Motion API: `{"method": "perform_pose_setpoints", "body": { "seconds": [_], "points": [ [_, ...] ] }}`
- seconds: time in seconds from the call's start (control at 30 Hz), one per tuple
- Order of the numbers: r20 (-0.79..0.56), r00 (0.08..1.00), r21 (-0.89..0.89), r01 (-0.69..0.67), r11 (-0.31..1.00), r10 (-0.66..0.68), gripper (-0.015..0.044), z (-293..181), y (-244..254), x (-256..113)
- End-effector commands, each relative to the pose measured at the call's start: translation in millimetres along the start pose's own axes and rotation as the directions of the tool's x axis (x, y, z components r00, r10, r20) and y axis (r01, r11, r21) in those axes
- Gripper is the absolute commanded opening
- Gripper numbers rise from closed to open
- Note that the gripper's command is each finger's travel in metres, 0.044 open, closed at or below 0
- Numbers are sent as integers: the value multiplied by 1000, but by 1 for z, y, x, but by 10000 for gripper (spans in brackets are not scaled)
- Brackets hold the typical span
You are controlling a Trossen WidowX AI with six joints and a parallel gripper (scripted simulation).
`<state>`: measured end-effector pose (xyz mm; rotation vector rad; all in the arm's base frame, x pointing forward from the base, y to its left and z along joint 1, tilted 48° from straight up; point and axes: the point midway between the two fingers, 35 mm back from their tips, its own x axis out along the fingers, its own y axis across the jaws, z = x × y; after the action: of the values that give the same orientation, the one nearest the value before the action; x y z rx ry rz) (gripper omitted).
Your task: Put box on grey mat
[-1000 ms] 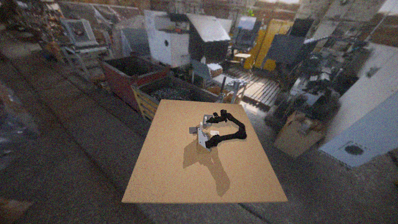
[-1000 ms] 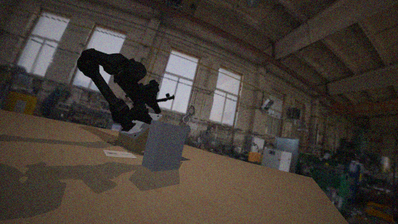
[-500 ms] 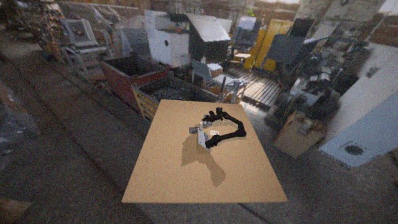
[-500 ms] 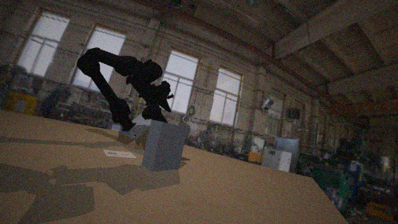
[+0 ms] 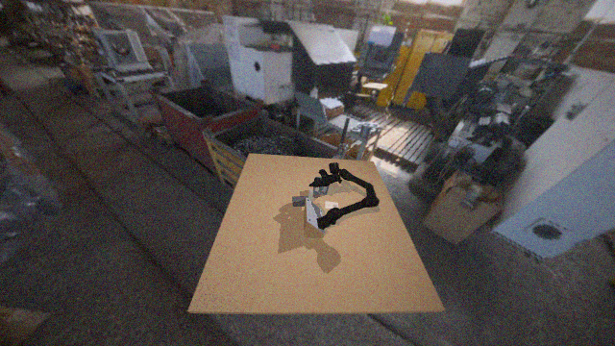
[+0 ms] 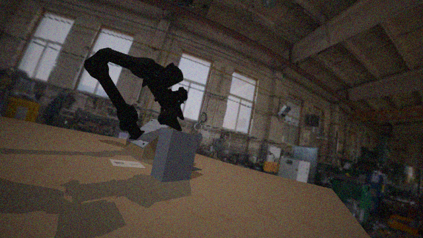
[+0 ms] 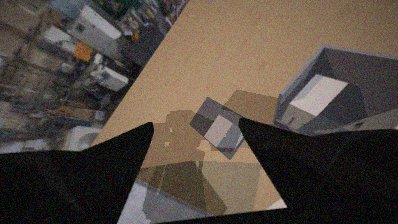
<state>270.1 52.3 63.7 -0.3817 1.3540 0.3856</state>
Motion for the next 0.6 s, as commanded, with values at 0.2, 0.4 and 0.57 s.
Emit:
{"method": "perform_pose_setpoints", "body": {
  "seconds": [0.2,0.4,0.57],
  "points": [
    [-98,995,-87,25,996,-34,440,5,1,-2],
    [-159,986,-127,34,991,-54,440,7,2,-1],
    [-243,966,-188,42,981,-88,440,9,3,1]
  ]
}}
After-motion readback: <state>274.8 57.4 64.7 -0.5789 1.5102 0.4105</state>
